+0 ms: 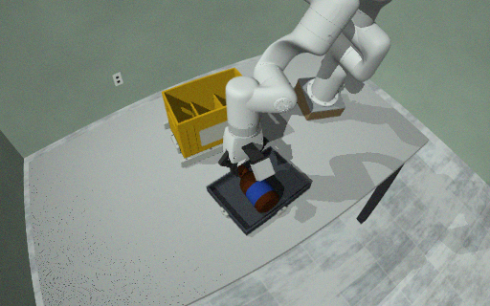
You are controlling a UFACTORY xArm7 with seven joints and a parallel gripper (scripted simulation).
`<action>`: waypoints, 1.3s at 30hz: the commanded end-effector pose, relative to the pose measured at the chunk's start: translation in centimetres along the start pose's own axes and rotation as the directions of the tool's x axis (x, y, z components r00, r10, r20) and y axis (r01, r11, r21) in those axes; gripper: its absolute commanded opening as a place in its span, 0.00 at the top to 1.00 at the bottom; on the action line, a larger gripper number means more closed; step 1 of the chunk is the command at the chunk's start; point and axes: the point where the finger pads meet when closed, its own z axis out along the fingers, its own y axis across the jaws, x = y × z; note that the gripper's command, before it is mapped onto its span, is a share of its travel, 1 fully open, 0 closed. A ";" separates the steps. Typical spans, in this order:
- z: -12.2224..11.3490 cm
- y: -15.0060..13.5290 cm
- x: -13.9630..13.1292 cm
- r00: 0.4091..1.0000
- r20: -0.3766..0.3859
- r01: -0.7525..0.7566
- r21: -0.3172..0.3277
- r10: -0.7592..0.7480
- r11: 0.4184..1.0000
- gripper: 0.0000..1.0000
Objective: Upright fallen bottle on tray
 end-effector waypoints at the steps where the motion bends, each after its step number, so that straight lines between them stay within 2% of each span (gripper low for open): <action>1: -0.1 0.2 0.0 1.000 0.000 0.000 -0.004 0.000 1.000 0.35; 16: 0.3 0.2 0.0 1.000 0.000 0.000 -0.004 0.000 1.000 0.35; 39: 2.7 0.2 0.0 1.000 0.000 0.000 -0.004 0.000 1.000 0.35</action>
